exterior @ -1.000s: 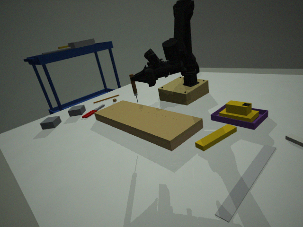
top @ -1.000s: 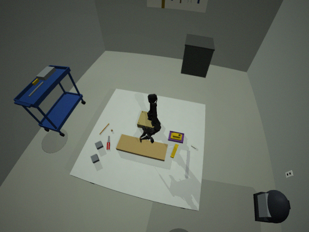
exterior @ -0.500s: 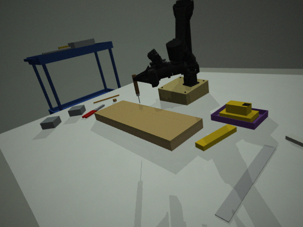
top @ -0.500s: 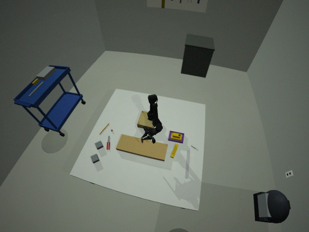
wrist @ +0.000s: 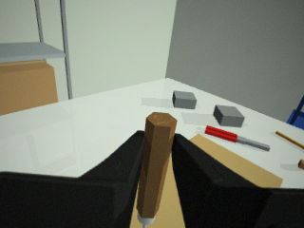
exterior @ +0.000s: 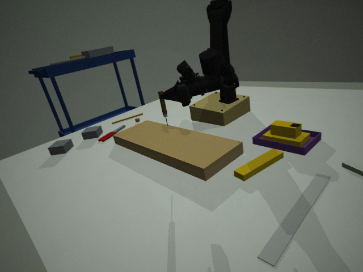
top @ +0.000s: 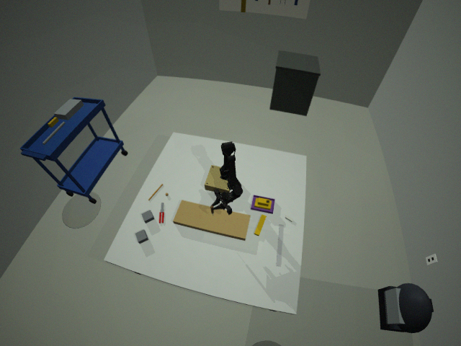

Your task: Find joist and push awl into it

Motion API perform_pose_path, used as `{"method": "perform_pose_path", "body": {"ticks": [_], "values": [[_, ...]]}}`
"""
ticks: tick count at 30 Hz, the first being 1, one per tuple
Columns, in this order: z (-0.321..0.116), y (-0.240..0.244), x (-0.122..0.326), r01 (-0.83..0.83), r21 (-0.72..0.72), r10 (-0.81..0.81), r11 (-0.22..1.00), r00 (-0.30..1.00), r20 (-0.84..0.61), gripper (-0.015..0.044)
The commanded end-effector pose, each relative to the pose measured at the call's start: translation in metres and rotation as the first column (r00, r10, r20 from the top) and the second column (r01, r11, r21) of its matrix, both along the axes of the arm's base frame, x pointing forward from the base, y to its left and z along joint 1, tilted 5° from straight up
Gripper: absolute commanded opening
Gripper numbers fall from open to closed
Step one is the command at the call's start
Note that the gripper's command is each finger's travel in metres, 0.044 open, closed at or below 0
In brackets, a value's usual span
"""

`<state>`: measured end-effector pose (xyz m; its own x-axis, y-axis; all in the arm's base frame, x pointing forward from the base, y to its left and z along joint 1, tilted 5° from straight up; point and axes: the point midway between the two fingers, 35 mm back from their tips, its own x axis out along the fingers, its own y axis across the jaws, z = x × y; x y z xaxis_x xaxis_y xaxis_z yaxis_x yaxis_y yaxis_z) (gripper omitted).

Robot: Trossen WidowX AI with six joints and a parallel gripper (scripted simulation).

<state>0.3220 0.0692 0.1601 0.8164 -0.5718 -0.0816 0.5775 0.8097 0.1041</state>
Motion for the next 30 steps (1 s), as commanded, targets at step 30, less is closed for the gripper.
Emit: {"method": "perform_pose_path", "body": {"ticks": [30], "values": [[-0.017,0.001,0.001,0.005,0.0,-0.005,1.0,1.0,0.003,0.0]]}}
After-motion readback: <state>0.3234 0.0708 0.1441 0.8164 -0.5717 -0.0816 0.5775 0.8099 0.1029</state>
